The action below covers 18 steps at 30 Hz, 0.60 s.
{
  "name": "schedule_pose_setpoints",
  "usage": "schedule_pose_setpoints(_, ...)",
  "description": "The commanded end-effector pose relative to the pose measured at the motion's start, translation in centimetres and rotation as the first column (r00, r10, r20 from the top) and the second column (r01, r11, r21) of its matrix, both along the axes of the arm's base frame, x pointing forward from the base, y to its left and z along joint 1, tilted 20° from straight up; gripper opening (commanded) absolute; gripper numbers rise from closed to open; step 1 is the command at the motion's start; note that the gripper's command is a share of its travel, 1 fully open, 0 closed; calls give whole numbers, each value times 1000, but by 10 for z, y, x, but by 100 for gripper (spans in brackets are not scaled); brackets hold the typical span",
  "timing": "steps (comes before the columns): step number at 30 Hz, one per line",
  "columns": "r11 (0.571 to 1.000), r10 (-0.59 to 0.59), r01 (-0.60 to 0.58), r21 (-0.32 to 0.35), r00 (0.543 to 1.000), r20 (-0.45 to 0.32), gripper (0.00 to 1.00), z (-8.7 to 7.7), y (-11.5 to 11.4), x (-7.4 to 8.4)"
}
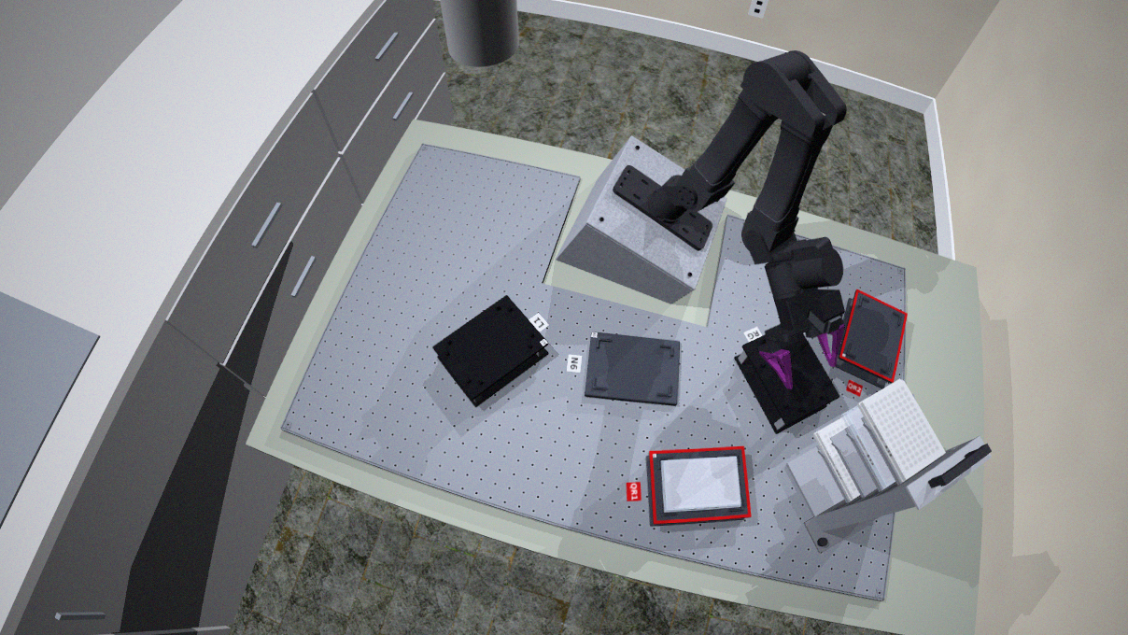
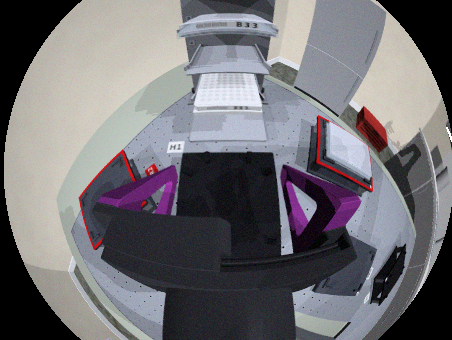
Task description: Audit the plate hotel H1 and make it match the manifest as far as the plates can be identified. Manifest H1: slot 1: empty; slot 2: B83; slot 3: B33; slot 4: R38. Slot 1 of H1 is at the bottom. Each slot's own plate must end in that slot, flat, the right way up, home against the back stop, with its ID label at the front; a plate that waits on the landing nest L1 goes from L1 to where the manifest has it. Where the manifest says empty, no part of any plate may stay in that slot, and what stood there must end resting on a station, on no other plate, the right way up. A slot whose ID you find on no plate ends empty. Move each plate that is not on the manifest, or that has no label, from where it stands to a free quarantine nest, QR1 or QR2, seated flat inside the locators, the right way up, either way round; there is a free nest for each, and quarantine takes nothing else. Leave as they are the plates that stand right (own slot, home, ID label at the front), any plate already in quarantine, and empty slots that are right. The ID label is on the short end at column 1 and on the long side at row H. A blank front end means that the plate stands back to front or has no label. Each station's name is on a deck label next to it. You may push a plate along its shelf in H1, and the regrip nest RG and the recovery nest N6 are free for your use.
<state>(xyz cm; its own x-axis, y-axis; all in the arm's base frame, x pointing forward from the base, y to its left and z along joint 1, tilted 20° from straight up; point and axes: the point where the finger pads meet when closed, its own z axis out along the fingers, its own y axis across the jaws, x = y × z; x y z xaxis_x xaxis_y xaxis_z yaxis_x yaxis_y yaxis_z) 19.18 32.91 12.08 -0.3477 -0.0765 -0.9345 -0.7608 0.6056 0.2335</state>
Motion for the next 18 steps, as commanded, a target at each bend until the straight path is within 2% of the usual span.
schedule_pose_setpoints(1,999,-8,6,46,1000,28,100,17,7,7)
schedule_pose_setpoints(4,999,-8,6,45,1000,28,100,17,7,7)
schedule_pose_setpoints(5,1000,-3,2,27,1000,15,100,10,3,3)
schedule_pose_setpoints(18,1000,-3,2,27,1000,15,100,10,3,3)
